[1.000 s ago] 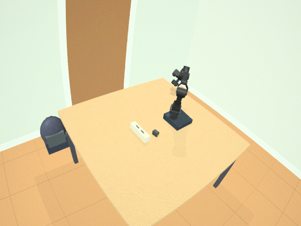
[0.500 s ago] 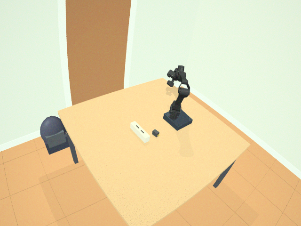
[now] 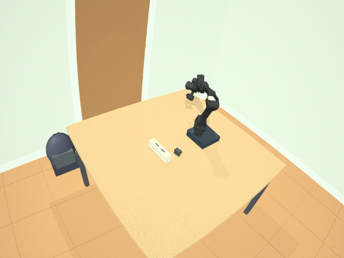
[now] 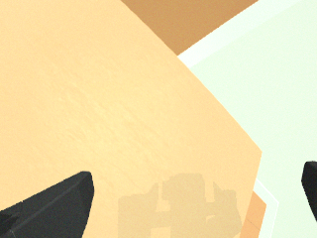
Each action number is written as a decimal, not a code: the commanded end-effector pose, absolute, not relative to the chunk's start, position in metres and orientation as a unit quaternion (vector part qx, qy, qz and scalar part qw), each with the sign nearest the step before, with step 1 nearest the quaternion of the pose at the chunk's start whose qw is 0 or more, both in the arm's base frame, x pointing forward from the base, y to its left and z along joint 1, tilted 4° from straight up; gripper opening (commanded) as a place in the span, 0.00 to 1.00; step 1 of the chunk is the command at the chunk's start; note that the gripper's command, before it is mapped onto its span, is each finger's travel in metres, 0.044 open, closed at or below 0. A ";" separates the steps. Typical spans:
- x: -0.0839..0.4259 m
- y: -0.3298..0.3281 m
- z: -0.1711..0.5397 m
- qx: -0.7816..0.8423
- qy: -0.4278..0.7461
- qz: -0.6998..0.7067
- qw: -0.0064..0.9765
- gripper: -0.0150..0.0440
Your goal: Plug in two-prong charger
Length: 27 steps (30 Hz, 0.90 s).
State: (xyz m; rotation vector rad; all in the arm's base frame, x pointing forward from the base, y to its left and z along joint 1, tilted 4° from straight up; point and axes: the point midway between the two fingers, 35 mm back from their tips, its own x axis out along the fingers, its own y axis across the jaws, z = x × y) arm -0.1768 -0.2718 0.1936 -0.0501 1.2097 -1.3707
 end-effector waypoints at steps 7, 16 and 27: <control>-0.141 -0.289 0.182 -0.040 0.532 -0.540 0.651 1.00; -0.108 -0.300 0.175 -0.059 0.538 -0.494 0.681 1.00; -0.068 -0.308 0.169 -0.086 0.544 -0.439 0.710 1.00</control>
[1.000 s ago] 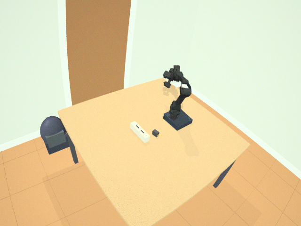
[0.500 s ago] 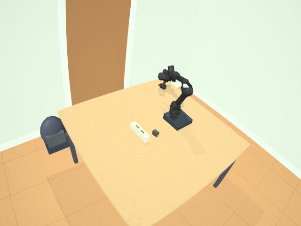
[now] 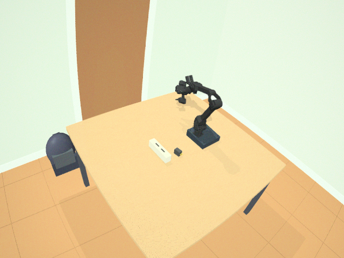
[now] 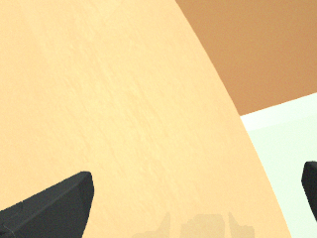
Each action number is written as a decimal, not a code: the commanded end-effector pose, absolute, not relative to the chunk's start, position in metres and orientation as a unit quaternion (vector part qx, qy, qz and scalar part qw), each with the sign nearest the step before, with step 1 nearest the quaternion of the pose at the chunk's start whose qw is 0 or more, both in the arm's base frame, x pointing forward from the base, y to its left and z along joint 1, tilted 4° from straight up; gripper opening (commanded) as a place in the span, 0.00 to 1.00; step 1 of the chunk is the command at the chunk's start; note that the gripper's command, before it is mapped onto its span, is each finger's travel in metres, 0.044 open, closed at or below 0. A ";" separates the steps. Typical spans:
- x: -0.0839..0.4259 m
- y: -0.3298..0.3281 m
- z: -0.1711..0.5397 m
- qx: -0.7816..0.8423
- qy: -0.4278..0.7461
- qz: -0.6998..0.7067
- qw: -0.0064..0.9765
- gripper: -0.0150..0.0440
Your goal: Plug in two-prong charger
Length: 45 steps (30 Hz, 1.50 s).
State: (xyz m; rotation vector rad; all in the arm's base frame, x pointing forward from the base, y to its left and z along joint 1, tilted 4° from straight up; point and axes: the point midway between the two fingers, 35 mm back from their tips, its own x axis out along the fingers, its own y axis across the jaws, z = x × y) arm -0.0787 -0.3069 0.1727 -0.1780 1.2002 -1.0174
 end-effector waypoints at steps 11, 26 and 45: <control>-0.027 -0.311 0.159 -0.108 0.554 -0.374 0.736 1.00; 0.025 -0.305 0.144 -0.131 0.566 -0.289 0.761 1.00; 0.090 -0.287 0.128 -0.179 0.578 -0.166 0.779 1.00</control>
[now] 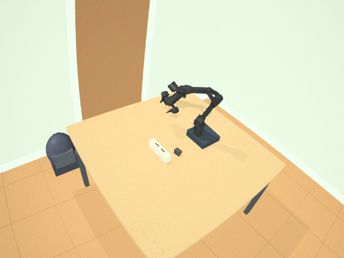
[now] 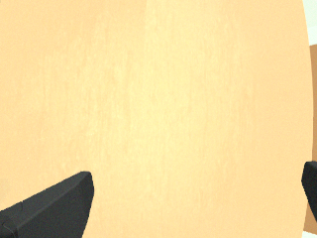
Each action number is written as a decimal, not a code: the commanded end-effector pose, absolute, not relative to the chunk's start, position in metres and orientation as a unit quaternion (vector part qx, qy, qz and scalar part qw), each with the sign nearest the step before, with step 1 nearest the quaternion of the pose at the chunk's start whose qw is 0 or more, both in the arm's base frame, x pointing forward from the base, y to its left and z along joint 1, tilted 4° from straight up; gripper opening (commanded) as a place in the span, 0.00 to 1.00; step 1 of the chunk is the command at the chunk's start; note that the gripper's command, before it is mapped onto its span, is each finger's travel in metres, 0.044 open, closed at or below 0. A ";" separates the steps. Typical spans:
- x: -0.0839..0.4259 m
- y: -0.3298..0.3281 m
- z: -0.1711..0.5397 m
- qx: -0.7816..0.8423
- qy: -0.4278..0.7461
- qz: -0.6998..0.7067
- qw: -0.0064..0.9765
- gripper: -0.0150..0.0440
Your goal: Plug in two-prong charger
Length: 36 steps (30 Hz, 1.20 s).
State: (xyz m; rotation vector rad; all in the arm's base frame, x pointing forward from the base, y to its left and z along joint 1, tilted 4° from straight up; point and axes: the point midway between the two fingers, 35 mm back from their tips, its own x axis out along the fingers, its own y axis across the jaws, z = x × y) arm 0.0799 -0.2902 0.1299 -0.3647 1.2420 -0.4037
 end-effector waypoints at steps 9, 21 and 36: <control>0.117 -0.273 0.121 -0.198 0.581 -0.111 0.781 1.00; 0.152 -0.250 0.112 -0.232 0.584 -0.033 0.777 1.00; 0.189 -0.215 0.102 -0.277 0.583 0.063 0.762 1.00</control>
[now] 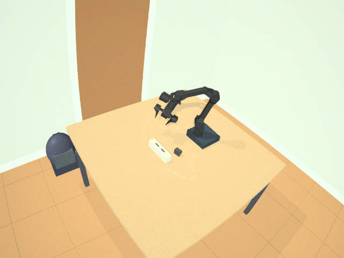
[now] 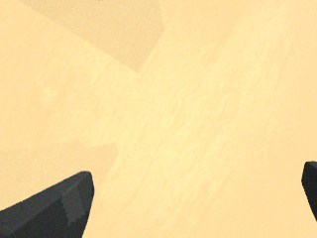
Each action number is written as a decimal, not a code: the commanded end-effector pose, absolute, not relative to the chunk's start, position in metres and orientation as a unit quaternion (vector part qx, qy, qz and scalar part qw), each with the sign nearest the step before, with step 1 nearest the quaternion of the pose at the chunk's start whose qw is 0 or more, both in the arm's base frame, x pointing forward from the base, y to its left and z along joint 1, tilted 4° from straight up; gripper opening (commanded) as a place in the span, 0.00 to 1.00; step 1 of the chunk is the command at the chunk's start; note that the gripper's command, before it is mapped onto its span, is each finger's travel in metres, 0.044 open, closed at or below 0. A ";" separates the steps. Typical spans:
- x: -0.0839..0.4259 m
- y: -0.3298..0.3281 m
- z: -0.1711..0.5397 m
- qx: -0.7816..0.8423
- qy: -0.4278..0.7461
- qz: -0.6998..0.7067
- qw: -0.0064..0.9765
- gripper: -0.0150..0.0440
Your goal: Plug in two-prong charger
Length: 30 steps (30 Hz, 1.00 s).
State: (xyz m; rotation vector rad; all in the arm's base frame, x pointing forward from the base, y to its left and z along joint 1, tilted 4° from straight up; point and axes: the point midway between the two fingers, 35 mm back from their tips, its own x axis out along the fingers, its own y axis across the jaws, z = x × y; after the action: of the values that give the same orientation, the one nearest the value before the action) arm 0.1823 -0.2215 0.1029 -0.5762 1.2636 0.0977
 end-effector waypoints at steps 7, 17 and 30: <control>0.204 -0.197 0.098 -0.297 0.580 0.103 0.751 1.00; 0.222 -0.169 0.091 -0.328 0.575 0.168 0.730 1.00; 0.239 -0.130 0.084 -0.366 0.563 0.244 0.700 1.00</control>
State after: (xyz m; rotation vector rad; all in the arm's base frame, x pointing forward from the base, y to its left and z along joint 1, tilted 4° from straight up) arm 0.2364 -0.1387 0.0854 -0.7854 1.2514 0.4985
